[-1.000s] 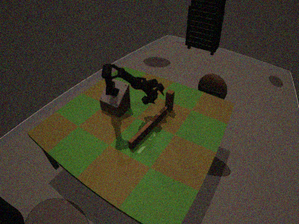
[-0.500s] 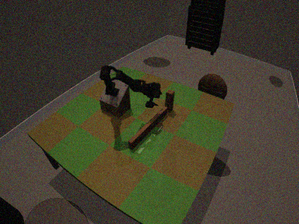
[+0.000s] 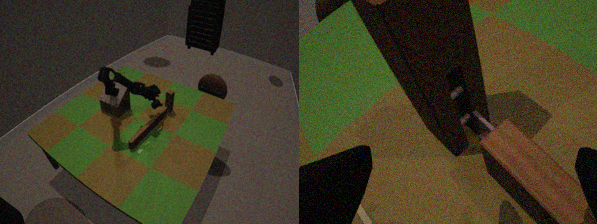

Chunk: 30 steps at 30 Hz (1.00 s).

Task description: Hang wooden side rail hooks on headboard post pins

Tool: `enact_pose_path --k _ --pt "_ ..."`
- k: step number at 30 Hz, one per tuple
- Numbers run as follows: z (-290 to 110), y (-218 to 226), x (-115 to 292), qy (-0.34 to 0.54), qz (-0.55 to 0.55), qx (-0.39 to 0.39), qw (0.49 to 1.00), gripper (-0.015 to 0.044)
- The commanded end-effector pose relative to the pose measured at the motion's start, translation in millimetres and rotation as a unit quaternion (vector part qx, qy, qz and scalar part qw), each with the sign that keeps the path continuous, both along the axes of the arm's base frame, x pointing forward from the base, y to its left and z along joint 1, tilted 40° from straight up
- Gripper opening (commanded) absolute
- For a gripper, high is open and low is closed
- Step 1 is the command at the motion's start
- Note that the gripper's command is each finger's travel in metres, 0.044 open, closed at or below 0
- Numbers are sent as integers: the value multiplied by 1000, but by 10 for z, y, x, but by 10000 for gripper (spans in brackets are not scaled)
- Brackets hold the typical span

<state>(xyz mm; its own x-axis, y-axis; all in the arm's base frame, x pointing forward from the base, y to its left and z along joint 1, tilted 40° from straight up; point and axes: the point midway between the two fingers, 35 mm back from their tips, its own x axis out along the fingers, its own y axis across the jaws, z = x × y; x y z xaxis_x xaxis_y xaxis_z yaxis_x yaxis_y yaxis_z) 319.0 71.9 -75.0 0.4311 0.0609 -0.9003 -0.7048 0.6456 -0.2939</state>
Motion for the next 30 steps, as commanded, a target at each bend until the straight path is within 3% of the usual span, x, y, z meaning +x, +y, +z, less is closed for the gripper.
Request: enact_pose_path --k 1,27,30 --pt "76 -47 32 -21 136 -44 990 440" --pt "76 -47 32 -21 136 -44 990 440" --pt "57 -50 51 -7 96 -33 995 440"
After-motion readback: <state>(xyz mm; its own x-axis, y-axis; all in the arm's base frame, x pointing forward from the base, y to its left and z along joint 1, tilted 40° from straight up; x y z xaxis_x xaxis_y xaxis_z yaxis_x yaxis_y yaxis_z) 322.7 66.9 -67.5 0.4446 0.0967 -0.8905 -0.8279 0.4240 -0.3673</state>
